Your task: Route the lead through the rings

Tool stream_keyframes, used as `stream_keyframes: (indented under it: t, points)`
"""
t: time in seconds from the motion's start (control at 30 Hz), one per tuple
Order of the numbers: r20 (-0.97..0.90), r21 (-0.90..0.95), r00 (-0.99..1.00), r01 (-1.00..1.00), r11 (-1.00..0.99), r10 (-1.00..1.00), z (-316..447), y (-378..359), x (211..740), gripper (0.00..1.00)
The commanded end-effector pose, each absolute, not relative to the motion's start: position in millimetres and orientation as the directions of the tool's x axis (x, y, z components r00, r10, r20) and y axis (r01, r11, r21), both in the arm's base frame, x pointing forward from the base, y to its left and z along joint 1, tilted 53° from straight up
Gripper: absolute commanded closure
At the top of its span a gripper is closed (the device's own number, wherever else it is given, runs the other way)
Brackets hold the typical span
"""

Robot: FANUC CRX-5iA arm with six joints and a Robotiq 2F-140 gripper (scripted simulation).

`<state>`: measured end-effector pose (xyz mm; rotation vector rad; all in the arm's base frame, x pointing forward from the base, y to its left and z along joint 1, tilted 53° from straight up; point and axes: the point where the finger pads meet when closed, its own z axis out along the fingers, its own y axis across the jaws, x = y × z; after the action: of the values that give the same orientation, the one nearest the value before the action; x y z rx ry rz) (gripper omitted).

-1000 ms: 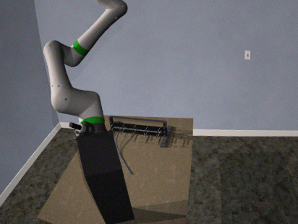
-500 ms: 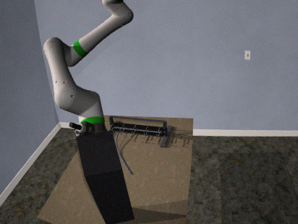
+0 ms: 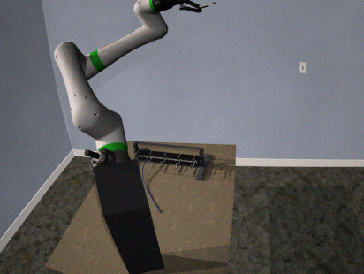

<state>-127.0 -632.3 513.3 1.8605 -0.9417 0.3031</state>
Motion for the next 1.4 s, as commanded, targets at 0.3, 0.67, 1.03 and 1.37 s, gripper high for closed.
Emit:
stream_keyframes:
  t: [0.3, 0.67, 1.03, 1.37]
  points:
    - [0.728, 0.448, 0.53, -0.848, -0.282, -0.435, 467.9, -637.5, -9.7, 0.0]
    - [0.799, 0.255, 0.399, -0.902, -0.348, -0.45, 433.3, -624.8, 81.2, 0.0]
    - [0.823, 0.018, 0.245, -0.913, -0.408, -0.512, 394.9, -592.7, 180.9, 0.0]
    - [0.793, -0.179, 0.13, -0.885, -0.431, -0.596, 364.1, -552.8, 257.4, 0.0]
